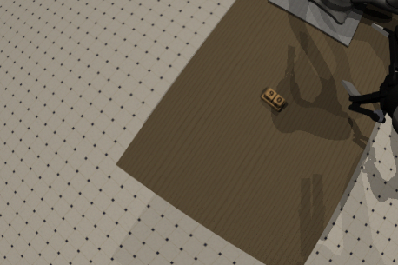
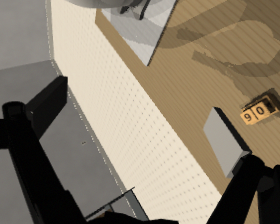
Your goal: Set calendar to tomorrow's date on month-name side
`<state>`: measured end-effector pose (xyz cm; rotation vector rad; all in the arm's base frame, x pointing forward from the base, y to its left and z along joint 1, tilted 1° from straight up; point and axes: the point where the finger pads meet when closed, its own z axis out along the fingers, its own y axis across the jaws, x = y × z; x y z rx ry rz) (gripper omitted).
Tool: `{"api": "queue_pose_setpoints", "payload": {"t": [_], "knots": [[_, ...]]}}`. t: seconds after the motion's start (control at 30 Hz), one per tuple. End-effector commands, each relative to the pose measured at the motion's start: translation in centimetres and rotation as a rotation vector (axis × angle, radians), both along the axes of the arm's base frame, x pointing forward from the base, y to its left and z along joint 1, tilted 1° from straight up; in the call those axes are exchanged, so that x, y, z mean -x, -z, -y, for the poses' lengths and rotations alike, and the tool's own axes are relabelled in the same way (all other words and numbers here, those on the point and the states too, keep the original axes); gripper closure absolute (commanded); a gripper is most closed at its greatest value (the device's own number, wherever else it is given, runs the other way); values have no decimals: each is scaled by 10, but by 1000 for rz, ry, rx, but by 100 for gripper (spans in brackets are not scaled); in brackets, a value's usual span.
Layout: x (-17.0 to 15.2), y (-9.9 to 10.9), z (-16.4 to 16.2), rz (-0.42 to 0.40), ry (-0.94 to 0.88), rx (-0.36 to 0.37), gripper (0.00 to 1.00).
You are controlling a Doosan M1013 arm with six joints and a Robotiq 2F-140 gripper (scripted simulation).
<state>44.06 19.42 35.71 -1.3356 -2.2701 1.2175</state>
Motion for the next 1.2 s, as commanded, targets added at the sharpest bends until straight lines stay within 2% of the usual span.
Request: {"api": "queue_pose_setpoints", "payload": {"t": [0.0,0.6,0.67,0.77,0.83,0.87,1.03,1.1,1.17], "knots": [[0,0,0,0,0,0,0],[-1,2,1,5,2,-6,0],[-4,16,9,37,16,-38,0],[-15,60,31,143,67,-136,0],[-16,64,33,156,74,-147,0],[-21,81,41,203,98,-185,0],[-33,116,58,319,158,-267,0],[-33,116,58,319,158,-267,0],[-43,139,71,412,207,-323,0]]}}
